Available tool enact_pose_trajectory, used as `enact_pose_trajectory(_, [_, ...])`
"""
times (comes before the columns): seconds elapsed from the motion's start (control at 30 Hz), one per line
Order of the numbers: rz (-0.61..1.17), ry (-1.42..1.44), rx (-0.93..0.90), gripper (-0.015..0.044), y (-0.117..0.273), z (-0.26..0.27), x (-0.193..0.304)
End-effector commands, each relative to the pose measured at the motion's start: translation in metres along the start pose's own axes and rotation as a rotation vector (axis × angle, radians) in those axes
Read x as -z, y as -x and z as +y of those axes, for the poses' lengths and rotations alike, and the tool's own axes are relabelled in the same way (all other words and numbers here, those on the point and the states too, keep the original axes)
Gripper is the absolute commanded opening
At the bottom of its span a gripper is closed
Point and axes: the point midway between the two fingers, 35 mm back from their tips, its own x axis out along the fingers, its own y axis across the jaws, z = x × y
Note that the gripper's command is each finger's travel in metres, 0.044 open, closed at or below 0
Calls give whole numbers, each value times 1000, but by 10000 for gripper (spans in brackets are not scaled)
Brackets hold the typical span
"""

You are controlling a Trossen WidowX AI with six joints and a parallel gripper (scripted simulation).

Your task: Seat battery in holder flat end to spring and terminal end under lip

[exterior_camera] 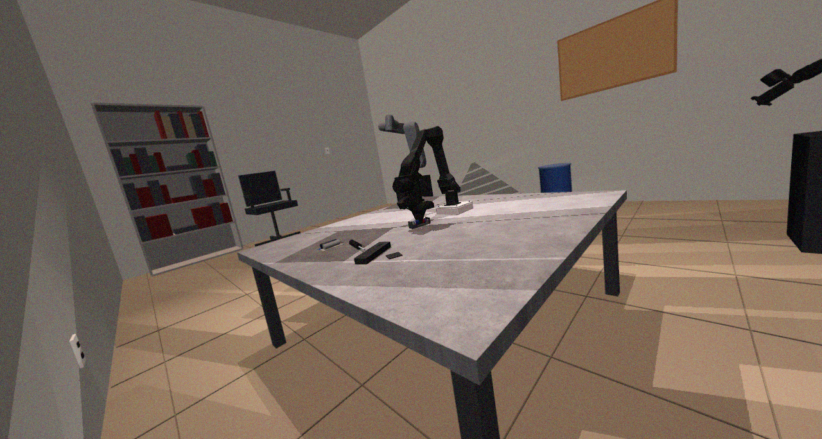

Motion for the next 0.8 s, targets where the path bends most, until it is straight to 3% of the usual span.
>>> enact_pose_trajectory(0.0, [37, 6, 1, 61, -4, 0, 5])
enact_pose_trajectory(0.77, [44, 6, 1, 61, -4, 0, 5])
